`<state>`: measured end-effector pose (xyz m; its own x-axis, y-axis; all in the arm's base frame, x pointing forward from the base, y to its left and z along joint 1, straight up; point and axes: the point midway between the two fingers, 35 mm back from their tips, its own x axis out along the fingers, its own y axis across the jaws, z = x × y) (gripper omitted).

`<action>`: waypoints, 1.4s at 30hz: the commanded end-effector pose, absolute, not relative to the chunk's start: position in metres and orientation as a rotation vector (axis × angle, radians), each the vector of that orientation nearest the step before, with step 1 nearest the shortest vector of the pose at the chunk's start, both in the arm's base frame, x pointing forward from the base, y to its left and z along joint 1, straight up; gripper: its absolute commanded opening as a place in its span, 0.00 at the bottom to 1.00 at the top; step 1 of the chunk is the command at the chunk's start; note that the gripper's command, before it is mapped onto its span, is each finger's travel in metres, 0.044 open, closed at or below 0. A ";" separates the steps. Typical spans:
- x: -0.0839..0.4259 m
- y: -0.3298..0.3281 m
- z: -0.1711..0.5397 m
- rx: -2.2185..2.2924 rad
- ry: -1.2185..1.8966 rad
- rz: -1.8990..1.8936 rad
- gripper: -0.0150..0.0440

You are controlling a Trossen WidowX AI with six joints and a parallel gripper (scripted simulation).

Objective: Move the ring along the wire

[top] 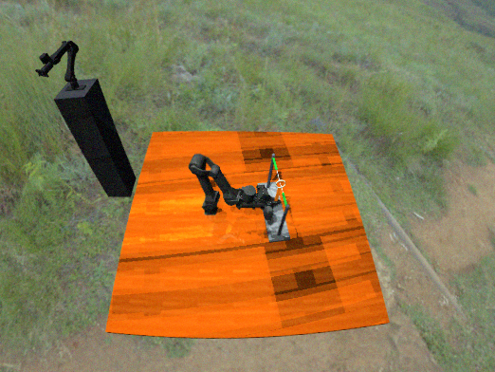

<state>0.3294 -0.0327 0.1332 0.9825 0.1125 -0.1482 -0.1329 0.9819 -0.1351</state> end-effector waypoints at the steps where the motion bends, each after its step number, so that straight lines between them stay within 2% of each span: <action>1: 0.325 -0.026 0.136 -0.105 0.170 0.126 0.00; 19: 0.310 0.025 0.140 0.155 0.240 0.182 0.00; 42: 0.308 0.042 0.144 0.105 0.234 0.181 0.00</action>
<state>0.3081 0.0415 0.1420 0.9539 0.1966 -0.2266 -0.1663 0.9752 0.1461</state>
